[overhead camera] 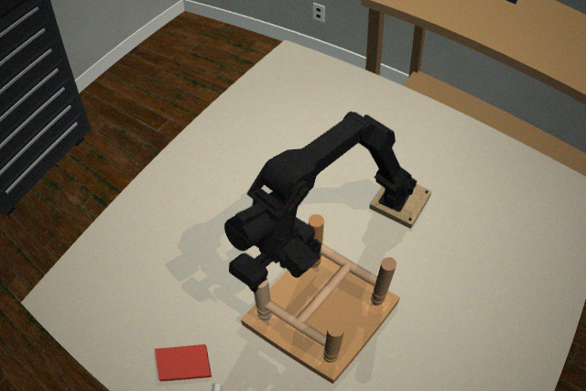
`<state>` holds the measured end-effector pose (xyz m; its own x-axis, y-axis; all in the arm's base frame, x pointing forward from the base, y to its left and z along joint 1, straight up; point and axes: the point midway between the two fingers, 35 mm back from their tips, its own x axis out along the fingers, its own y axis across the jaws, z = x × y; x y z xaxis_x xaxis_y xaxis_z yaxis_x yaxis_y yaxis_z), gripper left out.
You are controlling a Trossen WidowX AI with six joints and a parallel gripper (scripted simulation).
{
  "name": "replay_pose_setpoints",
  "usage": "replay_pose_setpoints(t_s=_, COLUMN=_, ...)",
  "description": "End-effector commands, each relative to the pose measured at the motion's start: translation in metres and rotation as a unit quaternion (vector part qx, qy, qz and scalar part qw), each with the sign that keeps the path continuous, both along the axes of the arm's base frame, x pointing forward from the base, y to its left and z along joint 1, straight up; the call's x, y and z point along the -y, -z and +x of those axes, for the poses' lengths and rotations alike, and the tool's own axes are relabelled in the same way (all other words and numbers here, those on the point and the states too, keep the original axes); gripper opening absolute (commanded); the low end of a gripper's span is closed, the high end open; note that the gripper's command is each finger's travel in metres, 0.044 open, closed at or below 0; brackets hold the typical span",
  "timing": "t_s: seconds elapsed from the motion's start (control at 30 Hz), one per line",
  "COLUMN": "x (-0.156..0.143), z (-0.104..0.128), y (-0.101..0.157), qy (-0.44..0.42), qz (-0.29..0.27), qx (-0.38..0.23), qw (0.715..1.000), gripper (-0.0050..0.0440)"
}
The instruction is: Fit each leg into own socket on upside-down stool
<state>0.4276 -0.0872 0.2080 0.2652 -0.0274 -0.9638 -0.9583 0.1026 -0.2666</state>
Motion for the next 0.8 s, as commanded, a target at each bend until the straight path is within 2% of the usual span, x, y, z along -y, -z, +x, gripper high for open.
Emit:
replay_pose_setpoints(t_s=0.0, x=0.001, z=0.004, y=-0.007, qy=0.001, qz=0.000, qx=0.002, qw=1.000, gripper=0.0440)
replay_pose_setpoints(t_s=0.17, x=0.001, z=0.003, y=-0.027, qy=0.001, qz=-0.001, qx=0.003, qw=1.000, gripper=0.0440)
replay_pose_setpoints(t_s=0.27, x=0.001, z=0.003, y=-0.028, qy=0.004, qz=0.007, qx=0.004, qw=1.000, gripper=0.0440)
replay_pose_setpoints(t_s=0.37, x=0.003, z=0.002, y=-0.028, qy=0.033, qz=0.070, qx=0.012, qw=0.997, gripper=0.0440)
replay_pose_setpoints(t_s=0.43, x=0.003, z=0.002, y=-0.028, qy=0.033, qz=0.070, qx=0.012, qw=0.997, gripper=0.0440)
replay_pose_setpoints(t_s=0.5, x=0.005, z=0.001, y=-0.030, qy=0.060, qz=0.128, qx=0.020, qw=0.990, gripper=0.0440)
replay_pose_setpoints(t_s=0.77, x=0.013, z=-0.002, y=-0.043, qy=0.122, qz=0.265, qx=0.040, qw=0.956, gripper=0.0440)
